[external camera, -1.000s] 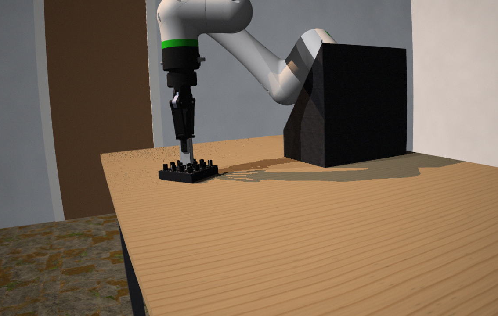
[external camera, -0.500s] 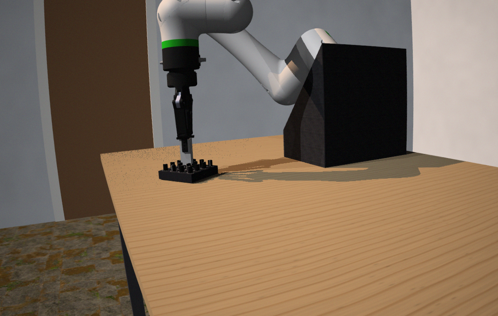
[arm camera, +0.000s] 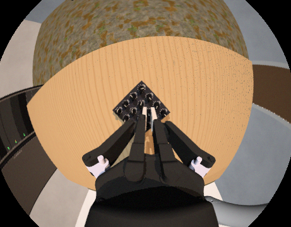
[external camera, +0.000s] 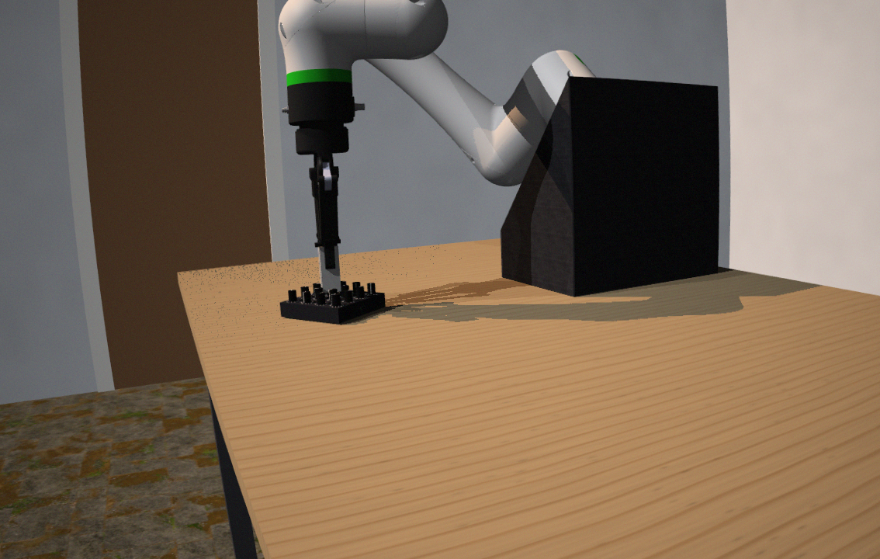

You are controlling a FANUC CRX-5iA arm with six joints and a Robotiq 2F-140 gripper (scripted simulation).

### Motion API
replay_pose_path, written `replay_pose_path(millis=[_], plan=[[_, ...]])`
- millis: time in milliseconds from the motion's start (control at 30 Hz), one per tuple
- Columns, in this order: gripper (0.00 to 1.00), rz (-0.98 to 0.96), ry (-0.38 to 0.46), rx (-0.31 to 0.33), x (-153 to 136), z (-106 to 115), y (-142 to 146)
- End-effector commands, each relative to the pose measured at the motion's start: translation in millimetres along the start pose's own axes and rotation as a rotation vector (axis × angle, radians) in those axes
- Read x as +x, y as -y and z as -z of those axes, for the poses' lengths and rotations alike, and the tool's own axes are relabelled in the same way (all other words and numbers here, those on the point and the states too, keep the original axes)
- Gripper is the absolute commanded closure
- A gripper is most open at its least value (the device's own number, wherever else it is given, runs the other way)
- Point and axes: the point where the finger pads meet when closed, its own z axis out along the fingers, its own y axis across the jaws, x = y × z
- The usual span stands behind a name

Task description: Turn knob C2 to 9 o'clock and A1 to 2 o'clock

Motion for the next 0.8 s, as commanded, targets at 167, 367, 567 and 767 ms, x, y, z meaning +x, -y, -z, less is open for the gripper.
replay_pose_path(millis=[167,367,567,767], plan=[[0.95,0.189,0.005,0.003,0.2,0.2,0.1],[0.95,0.314,0.005,0.003,0.2,0.2,0.1],[0.95,0.373,0.004,0.003,0.2,0.2,0.1],[0.95,0.422,0.004,0.003,0.2,0.2,0.1]])
